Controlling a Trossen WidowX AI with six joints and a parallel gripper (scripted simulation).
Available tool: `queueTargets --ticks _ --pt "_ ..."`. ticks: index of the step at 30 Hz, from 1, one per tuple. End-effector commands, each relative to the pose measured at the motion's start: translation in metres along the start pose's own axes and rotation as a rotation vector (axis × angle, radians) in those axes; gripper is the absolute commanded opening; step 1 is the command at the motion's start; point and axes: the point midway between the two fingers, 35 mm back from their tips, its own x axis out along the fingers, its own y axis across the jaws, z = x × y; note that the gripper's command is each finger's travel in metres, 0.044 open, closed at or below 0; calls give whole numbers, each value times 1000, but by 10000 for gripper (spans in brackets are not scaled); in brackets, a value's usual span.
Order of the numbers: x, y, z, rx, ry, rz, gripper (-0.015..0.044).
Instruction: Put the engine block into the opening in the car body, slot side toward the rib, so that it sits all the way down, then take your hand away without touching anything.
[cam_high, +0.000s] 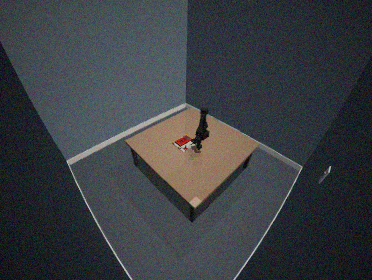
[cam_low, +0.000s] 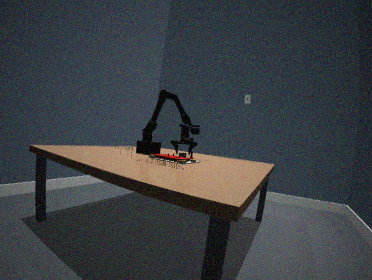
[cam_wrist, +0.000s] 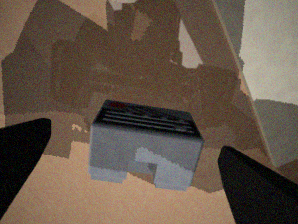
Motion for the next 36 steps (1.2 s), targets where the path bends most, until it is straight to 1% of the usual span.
queueTargets --ticks 1,2,10,17,24,36 --pt "8 -3 -2 -4 8 -10 440" --pt "8 -3 -2 -4 8 -10 440" --pt "8 -3 -2 -4 8 -10 230" --pt "8 -3 -2 -4 8 -10 183" --pt "-4 0 -1 -4 7 -10 0" --pt "-40 6 2 -3 7 -8 0"
